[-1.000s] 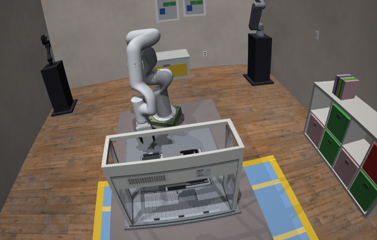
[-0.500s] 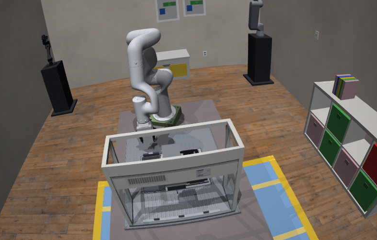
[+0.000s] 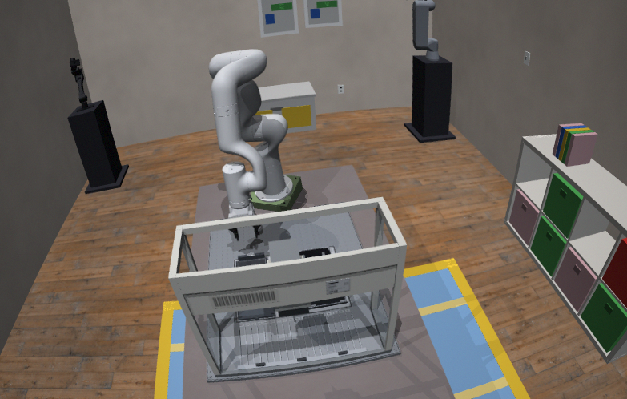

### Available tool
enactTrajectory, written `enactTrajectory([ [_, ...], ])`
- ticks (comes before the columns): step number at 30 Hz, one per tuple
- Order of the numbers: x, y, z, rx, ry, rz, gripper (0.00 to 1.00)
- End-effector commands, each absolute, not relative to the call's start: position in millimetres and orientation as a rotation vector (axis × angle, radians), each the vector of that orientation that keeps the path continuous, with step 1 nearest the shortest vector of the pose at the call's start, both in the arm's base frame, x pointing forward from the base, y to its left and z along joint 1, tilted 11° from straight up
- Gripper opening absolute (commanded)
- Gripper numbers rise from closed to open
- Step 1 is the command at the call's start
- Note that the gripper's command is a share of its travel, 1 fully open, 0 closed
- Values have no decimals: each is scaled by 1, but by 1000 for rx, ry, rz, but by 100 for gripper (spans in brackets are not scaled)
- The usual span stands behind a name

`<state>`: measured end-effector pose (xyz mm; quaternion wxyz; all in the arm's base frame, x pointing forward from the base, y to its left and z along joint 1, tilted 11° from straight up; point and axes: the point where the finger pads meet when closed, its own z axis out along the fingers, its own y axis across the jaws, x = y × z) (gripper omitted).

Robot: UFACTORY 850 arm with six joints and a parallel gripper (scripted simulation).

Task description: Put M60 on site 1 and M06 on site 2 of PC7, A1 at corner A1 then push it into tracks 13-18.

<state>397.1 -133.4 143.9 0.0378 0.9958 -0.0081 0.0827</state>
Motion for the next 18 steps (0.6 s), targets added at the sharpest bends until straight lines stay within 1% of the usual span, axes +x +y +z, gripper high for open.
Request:
enactTrajectory([
  [1,399,-134,135,3049,-27,253,82],
  [18,403,-137,110,3049,-27,253,82],
])
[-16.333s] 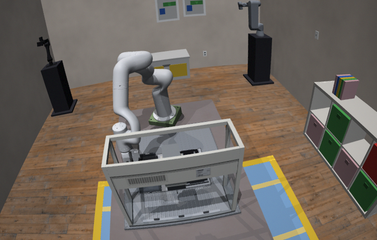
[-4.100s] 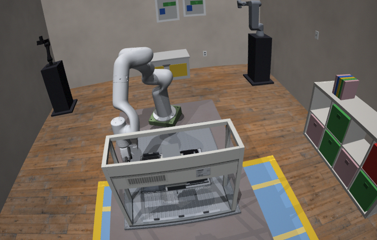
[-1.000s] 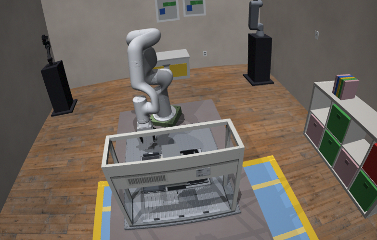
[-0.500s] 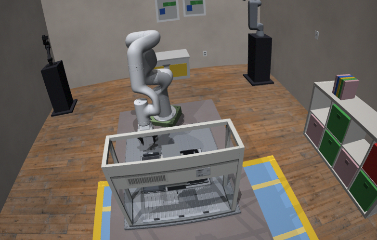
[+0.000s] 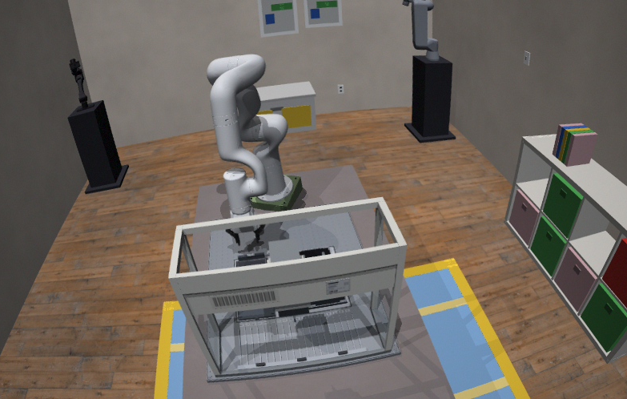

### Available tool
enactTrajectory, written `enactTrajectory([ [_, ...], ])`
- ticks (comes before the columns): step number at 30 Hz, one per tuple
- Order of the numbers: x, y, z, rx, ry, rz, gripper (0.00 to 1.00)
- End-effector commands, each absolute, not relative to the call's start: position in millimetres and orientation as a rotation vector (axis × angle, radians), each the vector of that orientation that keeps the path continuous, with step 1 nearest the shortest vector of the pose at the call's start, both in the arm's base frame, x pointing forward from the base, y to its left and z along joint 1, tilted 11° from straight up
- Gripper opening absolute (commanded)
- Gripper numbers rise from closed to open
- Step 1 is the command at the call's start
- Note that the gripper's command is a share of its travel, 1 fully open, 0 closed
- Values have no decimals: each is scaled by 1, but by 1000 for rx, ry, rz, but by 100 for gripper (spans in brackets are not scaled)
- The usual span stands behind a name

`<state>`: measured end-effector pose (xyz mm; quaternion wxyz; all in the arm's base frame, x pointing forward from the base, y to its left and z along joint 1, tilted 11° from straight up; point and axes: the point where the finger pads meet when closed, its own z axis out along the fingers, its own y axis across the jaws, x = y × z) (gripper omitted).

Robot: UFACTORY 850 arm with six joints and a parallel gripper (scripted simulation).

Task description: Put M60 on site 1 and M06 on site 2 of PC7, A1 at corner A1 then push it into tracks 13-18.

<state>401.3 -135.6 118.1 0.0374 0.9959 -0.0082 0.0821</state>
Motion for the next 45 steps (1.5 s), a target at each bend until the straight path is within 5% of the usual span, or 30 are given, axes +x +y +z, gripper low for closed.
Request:
enactTrajectory([
  [1,404,-137,109,3049,-27,253,82],
  [45,410,-140,69,3049,-27,253,82],
])
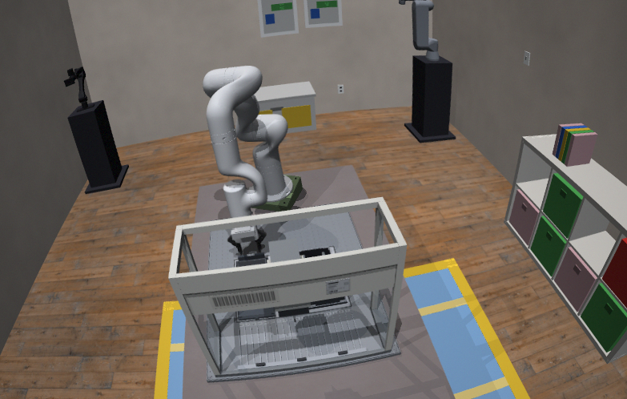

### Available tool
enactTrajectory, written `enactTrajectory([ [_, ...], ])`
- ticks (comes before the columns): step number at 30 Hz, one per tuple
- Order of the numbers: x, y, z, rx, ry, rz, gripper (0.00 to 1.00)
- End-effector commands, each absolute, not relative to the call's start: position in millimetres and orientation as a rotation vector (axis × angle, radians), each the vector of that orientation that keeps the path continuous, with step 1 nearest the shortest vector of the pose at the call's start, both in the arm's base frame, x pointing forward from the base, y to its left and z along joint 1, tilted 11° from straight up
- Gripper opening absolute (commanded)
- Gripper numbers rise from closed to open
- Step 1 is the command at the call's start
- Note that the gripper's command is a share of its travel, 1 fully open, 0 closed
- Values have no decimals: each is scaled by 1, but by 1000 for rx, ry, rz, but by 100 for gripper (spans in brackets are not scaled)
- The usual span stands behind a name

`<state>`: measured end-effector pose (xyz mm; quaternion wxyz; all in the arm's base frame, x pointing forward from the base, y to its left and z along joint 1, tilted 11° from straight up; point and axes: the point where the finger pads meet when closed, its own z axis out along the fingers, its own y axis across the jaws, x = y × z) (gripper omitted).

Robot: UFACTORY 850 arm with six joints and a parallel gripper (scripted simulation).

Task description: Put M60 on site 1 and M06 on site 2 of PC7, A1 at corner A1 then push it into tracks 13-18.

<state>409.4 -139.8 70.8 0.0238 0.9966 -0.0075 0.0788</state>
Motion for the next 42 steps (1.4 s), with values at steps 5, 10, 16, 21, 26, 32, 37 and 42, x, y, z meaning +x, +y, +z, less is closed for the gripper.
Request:
enactTrajectory([
  [5,411,-140,66,3049,-27,253,82],
  [10,411,-141,62,3049,-27,253,82],
  [16,412,-141,60,3049,-27,253,82],
  [21,412,-141,56,3049,-27,253,82],
  [26,413,-141,53,3049,-27,253,82],
  [32,413,-141,53,3049,-27,253,82],
  [37,413,-141,52,3049,-27,253,82],
  [42,414,-141,53,3049,-27,253,82],
])
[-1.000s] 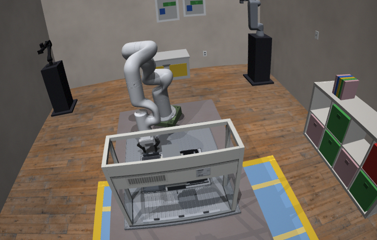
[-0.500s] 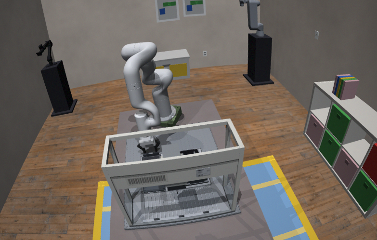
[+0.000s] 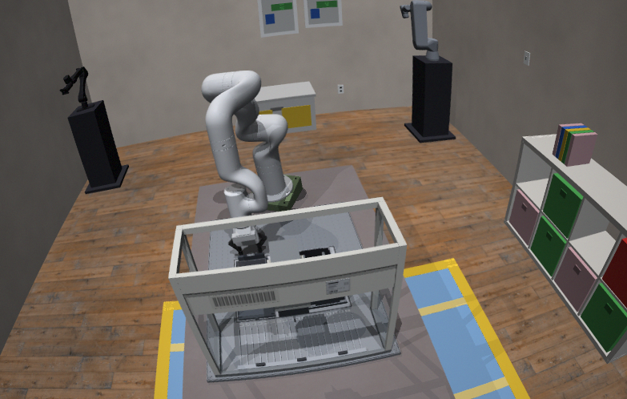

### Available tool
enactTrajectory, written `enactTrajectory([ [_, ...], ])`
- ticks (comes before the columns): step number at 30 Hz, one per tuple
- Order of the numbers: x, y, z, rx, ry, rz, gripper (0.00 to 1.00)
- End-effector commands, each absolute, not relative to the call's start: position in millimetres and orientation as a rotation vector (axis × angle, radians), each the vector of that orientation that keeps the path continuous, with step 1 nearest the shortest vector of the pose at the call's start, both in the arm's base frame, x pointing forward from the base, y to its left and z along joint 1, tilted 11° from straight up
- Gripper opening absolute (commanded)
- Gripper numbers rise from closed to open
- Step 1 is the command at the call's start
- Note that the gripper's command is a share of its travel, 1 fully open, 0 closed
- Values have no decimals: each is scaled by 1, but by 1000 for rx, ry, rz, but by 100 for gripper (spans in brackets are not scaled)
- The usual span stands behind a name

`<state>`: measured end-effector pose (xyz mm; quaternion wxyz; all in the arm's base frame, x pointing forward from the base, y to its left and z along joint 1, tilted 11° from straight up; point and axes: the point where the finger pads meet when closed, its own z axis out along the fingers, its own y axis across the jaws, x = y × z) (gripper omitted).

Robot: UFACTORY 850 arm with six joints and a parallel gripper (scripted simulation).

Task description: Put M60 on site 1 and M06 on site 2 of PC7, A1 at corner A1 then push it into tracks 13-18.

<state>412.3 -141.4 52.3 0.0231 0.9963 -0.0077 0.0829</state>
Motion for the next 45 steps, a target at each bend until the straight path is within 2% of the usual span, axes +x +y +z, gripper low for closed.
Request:
enactTrajectory([
  [1,415,-141,53,3049,-27,253,82],
  [45,452,-142,59,3049,-27,253,82],
])
